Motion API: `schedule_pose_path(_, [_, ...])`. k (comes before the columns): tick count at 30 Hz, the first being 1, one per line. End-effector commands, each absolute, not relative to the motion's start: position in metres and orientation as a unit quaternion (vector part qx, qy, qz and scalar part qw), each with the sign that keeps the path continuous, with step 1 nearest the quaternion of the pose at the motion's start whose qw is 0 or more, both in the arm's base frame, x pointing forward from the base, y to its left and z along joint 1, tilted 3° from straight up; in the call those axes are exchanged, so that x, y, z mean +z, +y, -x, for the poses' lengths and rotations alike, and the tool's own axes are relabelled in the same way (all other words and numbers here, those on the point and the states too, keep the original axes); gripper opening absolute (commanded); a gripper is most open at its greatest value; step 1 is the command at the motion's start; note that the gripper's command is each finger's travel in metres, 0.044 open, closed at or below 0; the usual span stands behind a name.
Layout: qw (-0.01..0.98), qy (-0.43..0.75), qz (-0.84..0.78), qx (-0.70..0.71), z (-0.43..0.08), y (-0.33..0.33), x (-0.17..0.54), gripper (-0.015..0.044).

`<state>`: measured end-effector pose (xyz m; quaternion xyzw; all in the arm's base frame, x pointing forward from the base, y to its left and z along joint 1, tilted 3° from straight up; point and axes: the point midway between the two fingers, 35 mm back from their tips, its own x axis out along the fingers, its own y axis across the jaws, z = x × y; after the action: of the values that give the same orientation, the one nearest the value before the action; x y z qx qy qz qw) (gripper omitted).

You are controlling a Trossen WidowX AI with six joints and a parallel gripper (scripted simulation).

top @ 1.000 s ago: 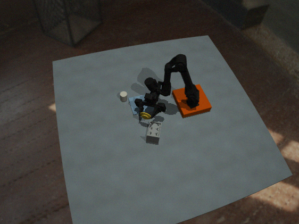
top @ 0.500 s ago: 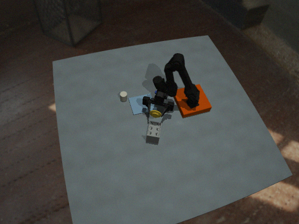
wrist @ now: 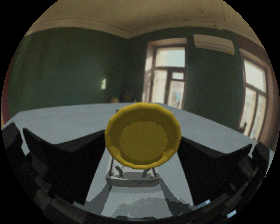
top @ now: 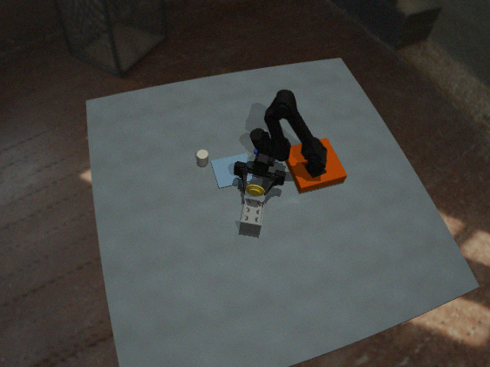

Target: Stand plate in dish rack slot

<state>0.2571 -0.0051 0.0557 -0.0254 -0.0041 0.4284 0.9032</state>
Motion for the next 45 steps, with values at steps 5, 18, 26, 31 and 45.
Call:
schedule_pose_path(5, [0.9, 0.002, 0.038, 0.435, -0.264, 0.007, 0.042, 0.0])
schedule_pose_path(18, [0.897, 0.01, 0.042, 0.439, -0.27, 0.02, 0.043, 0.0])
schedule_pose_path(26, [0.895, 0.017, 0.045, 0.443, -0.272, 0.022, 0.024, 0.0])
schedule_pose_path(31, [0.897, 0.021, 0.037, 0.44, -0.271, 0.022, 0.027, 0.0])
schedule_pose_path(45, [0.897, 0.02, 0.038, 0.441, -0.271, 0.022, 0.027, 0.0157])
